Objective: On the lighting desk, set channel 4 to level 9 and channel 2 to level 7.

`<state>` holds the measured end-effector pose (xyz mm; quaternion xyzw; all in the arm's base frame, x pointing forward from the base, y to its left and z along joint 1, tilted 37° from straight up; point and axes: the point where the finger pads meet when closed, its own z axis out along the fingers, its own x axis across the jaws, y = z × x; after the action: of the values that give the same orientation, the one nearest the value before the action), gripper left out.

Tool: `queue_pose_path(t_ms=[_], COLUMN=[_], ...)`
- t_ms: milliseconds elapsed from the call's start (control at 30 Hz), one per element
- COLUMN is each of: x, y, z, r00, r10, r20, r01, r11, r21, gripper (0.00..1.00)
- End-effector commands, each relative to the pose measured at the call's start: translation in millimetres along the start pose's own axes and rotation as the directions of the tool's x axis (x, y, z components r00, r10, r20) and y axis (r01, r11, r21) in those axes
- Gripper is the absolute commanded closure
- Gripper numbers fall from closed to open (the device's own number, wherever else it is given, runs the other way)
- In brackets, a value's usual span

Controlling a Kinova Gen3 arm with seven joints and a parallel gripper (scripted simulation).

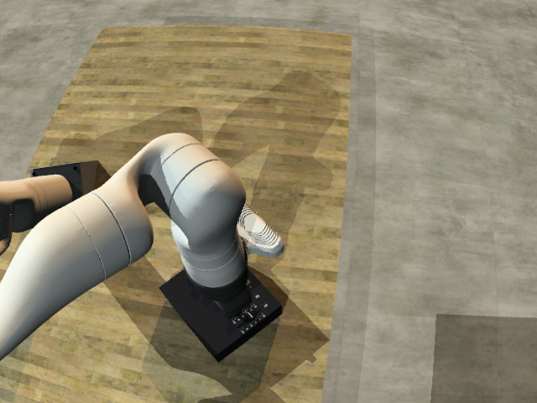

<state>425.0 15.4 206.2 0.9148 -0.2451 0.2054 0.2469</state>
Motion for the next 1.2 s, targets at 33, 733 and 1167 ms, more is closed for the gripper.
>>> queue_pose_path(t_ms=[33, 733, 1167], x=[-17.1, -43.5, -43.5], y=[-4.9, -9.5, -9.5], z=[0.7, 3.1, 3.1], r00=[1.0, 1.0, 1.0], r10=[-0.002, -0.003, -0.003], r20=[0.0, -0.001, -0.001], r01=[0.002, 0.003, 0.003], r11=[1.0, 1.0, 1.0], r21=[0.002, 0.001, 0.001], gripper=[1.0, 1.0, 1.0])
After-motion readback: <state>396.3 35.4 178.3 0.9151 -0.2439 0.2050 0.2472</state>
